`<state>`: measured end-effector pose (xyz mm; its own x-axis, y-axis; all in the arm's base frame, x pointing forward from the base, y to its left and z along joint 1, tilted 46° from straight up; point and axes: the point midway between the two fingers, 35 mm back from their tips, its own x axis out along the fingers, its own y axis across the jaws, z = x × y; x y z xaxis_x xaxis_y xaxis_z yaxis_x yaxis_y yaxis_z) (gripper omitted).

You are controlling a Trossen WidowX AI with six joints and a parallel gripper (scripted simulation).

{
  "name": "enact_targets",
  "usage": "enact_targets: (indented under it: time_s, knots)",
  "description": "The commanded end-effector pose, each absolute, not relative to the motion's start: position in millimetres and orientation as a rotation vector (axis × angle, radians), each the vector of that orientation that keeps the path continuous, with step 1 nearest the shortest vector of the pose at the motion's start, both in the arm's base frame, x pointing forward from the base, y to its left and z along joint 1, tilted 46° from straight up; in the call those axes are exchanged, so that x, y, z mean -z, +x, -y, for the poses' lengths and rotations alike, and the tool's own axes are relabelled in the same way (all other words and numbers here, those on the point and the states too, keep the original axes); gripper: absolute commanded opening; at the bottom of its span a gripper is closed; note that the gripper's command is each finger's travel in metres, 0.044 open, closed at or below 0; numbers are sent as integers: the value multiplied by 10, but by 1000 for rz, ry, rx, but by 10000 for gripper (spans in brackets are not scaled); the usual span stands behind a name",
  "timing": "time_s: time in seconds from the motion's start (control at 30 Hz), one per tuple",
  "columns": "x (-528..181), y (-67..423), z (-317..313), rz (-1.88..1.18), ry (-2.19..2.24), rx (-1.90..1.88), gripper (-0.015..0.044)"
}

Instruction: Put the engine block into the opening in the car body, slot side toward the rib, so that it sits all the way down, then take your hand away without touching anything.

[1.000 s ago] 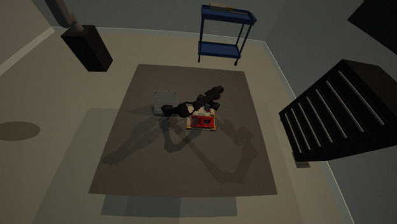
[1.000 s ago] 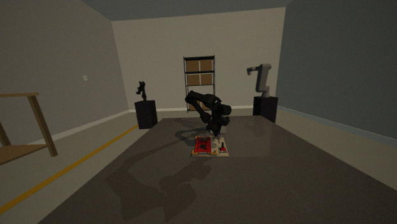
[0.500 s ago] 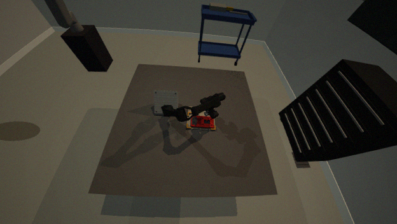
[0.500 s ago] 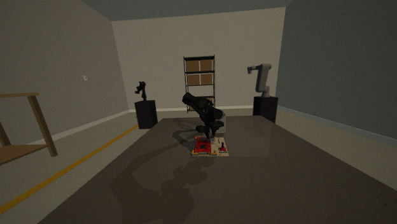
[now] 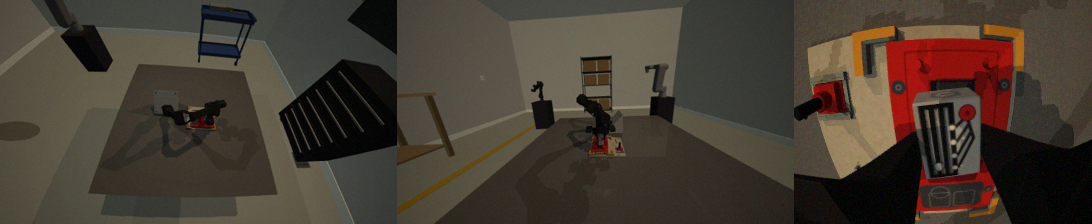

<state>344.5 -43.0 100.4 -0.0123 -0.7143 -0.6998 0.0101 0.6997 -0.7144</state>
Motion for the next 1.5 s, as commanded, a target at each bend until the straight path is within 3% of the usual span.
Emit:
enact_targets:
  time_s: [0.0,0.2,1.47]
  knots:
    - [-1046,3435,490,-1454,-559,690,0]
    - [-1047,3438,492,-1434,-524,721,157]
    - [-1053,3453,498,-1449,-551,697,158]
